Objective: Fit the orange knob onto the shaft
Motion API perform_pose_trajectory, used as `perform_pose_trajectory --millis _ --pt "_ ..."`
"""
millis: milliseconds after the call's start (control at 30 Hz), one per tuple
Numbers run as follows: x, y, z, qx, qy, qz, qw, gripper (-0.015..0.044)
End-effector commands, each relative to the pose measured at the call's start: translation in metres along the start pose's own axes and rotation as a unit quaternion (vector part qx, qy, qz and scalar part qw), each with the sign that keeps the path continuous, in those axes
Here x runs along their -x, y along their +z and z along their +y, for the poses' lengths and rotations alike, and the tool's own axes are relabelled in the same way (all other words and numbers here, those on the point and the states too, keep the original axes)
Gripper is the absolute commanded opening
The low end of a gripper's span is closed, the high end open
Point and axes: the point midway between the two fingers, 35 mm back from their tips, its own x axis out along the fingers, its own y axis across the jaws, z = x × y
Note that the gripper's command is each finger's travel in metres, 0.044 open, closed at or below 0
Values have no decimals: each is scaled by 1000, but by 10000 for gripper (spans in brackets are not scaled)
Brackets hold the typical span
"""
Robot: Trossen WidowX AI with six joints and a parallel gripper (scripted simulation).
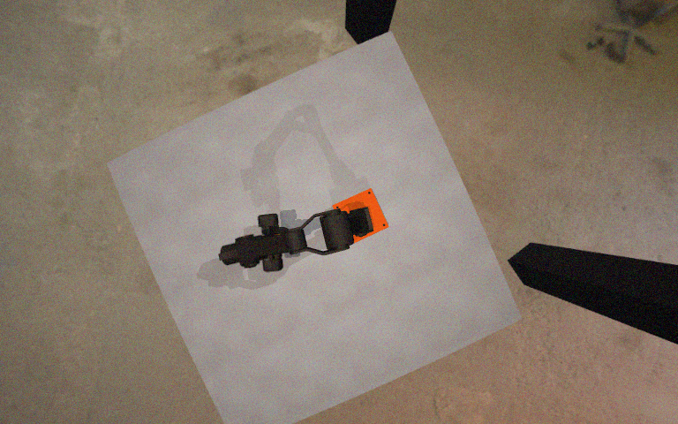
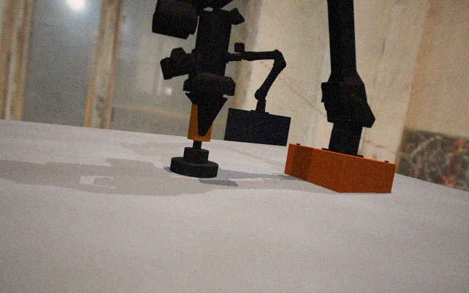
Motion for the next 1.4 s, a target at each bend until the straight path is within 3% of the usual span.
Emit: perform_pose_trajectory --millis 0,1367 --pt "0 -1 0 -2 -1 -1 1000 0" --pt "4 -1 0 -2 -1 -1 1000 0"
